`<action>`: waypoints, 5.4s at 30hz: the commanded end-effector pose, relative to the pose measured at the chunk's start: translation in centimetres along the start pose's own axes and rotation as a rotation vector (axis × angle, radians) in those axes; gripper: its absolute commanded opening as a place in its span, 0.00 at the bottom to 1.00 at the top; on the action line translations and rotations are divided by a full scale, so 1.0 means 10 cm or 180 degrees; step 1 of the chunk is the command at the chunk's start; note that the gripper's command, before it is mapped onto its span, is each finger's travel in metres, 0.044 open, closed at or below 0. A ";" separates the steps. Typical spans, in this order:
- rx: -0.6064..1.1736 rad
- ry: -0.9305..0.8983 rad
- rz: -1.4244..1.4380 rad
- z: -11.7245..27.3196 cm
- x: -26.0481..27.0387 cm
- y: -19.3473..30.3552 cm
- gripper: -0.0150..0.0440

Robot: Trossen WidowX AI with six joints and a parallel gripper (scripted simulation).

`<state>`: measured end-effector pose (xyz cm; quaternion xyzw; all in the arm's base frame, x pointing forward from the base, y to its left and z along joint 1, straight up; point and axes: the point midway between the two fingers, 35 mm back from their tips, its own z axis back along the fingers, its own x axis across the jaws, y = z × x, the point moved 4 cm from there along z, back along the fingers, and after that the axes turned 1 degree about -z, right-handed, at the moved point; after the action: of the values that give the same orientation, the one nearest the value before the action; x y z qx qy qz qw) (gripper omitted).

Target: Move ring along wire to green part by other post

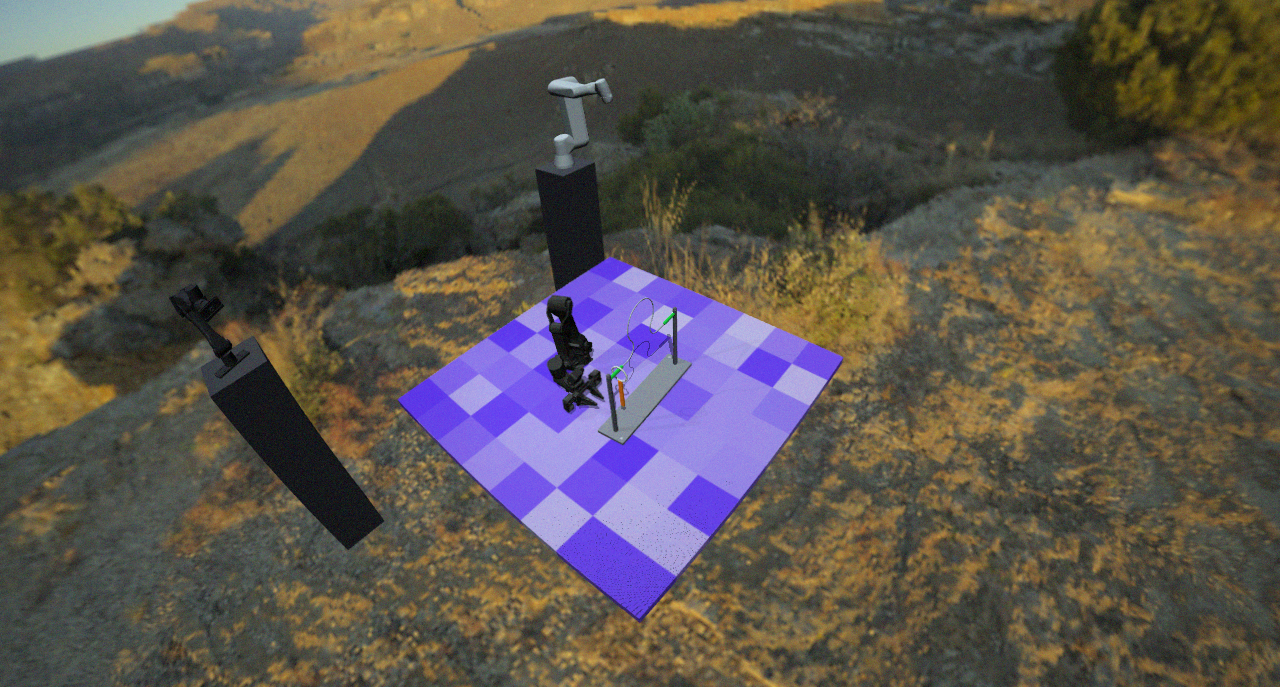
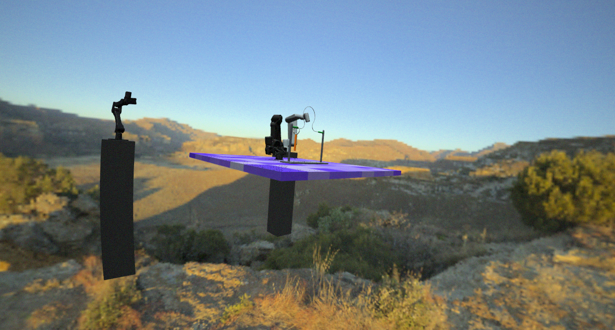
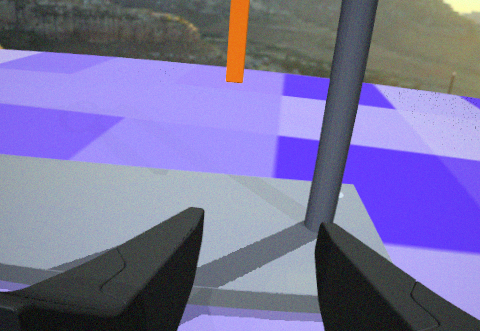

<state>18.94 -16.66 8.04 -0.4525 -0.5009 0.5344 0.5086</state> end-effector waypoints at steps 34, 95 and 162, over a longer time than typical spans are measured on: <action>-0.0030 -0.0083 0.0084 -0.55 0.11 -0.48 0.53; -0.0054 -0.0083 0.0081 -1.16 0.17 -0.49 0.53; -0.0044 -0.0072 0.0094 -1.13 0.18 -0.68 0.00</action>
<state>30.63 -14.05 13.75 -0.4538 -0.5051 0.5441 0.4928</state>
